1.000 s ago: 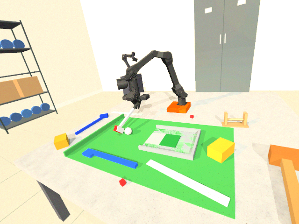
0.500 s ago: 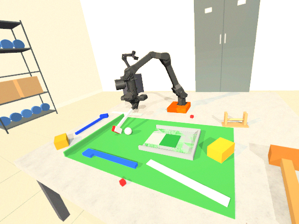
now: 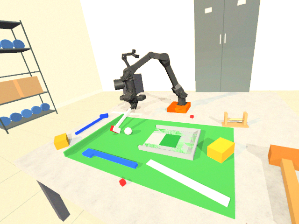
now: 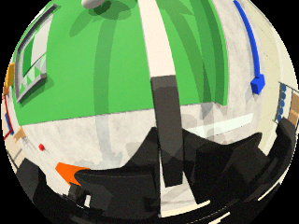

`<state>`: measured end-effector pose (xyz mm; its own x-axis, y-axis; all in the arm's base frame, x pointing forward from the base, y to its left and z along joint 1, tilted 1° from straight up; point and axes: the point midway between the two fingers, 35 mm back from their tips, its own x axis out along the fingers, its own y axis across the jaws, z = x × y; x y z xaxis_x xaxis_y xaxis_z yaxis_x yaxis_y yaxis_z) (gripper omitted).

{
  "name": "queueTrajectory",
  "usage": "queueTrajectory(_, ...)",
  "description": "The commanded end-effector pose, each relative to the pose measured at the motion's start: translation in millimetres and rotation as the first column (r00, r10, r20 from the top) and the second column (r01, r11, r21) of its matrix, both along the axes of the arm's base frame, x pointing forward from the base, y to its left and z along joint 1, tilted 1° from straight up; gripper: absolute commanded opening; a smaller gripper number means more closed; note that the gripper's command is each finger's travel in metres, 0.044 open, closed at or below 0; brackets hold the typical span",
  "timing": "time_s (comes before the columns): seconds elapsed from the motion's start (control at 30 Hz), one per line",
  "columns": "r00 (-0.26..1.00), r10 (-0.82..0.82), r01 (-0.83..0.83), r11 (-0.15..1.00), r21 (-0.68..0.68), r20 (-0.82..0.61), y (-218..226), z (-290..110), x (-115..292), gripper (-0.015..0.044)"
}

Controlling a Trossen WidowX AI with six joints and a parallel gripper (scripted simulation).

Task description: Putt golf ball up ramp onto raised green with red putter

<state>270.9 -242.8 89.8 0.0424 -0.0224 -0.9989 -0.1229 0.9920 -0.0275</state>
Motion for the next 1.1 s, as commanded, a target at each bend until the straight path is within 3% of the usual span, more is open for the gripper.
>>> queueTrajectory(0.0, 1.000, 0.004, -0.004, 1.000, 0.003, 0.000, 30.7, 1.5, 2.0, 0.0000)
queueTrajectory(0.3, 1.000, 0.004, -0.004, 1.000, 0.007, 0.001, 130.9, -2.8, -16.7, 0.0000)
queueTrajectory(0.57, 1.000, 0.004, -0.004, 1.000, 0.007, 0.002, 132.3, 4.7, -17.0, 0.0000)
queueTrajectory(0.93, 1.000, 0.004, -0.004, 1.000, 0.007, 0.002, 133.1, 56.1, -20.1, 0.0000)
queueTrajectory(1.07, 1.000, 0.009, -0.009, 1.000, 0.012, -0.004, 133.4, 47.5, -20.1, 0.0000)
